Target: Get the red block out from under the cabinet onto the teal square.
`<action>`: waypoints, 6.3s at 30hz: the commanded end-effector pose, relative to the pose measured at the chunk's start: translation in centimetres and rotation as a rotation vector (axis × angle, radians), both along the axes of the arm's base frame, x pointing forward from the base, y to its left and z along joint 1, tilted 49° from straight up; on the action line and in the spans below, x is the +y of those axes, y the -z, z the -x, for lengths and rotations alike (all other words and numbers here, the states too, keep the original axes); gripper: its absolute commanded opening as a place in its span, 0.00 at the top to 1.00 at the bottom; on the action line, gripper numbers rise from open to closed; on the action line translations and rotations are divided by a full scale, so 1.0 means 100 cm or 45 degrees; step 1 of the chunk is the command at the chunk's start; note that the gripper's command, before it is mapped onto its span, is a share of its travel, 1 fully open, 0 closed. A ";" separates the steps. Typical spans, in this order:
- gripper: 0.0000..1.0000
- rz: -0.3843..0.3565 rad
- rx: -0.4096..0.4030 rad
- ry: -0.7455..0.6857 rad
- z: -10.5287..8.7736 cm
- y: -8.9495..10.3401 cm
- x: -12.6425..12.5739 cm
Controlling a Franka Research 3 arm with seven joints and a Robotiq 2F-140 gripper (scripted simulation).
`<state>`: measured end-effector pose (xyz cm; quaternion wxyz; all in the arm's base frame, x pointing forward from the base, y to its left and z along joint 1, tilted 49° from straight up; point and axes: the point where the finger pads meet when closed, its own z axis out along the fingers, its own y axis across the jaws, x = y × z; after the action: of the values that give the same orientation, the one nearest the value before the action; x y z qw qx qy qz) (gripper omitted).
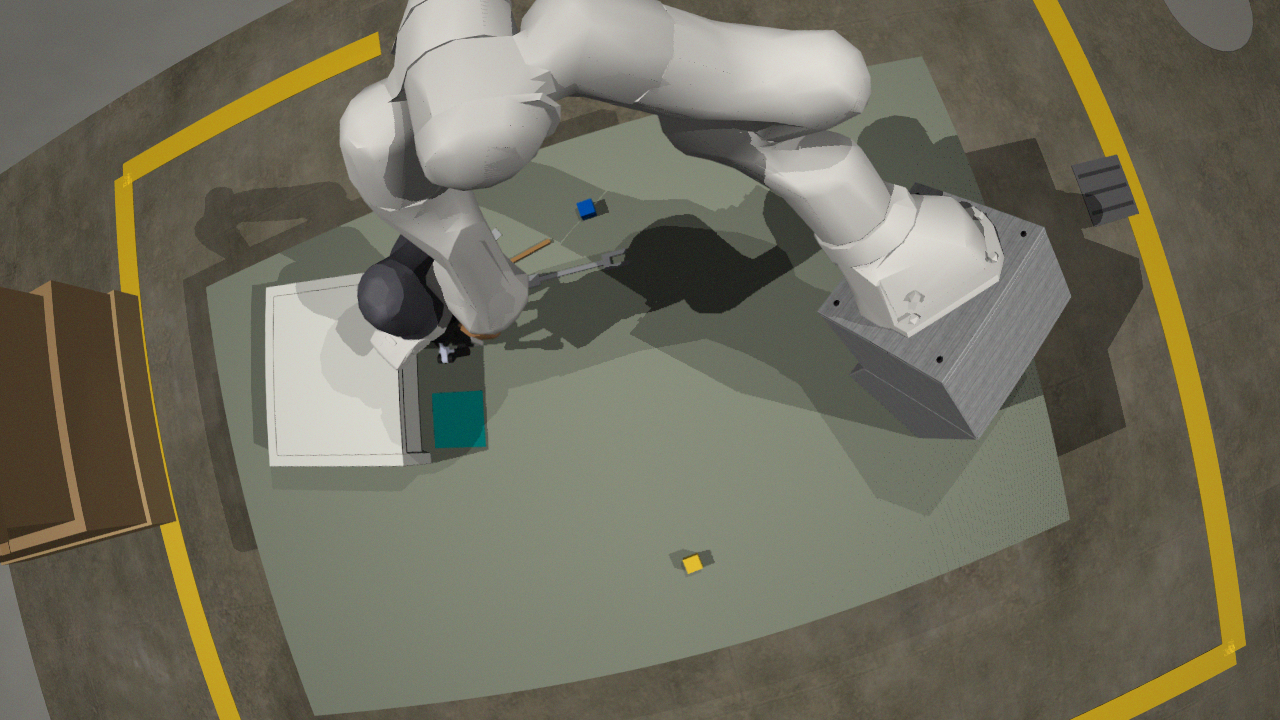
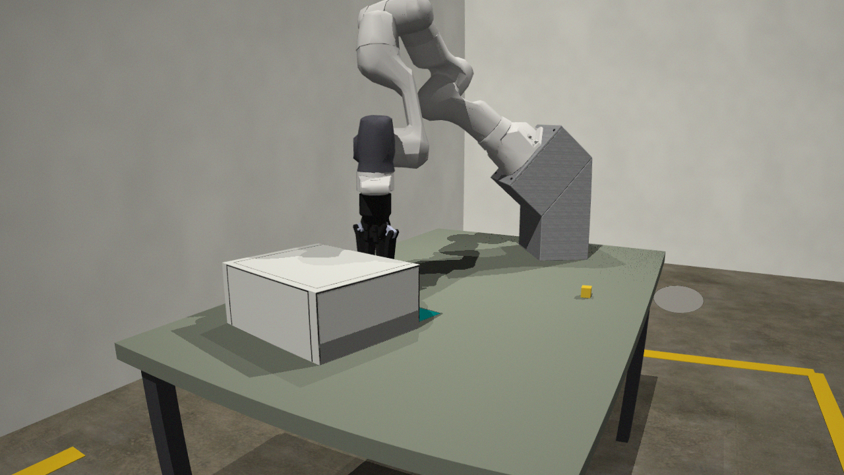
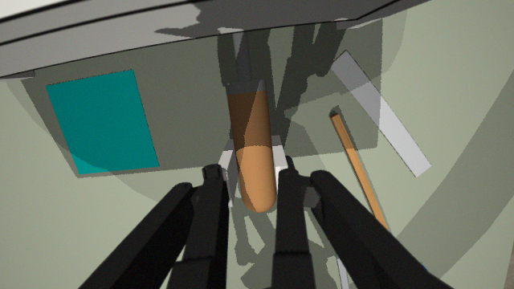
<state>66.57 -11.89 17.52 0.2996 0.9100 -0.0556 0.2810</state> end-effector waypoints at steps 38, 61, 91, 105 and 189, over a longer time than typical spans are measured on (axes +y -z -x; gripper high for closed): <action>1.00 0.006 0.006 -0.013 -0.010 0.017 0.029; 1.00 0.008 0.009 -0.016 -0.020 0.038 0.062; 1.00 0.008 0.009 -0.016 -0.021 0.038 0.063; 1.00 0.008 0.009 -0.016 -0.021 0.038 0.063; 1.00 0.002 0.002 -0.007 0.087 0.107 0.052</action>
<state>58.32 -6.83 7.12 0.3069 0.9106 -0.0429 0.2736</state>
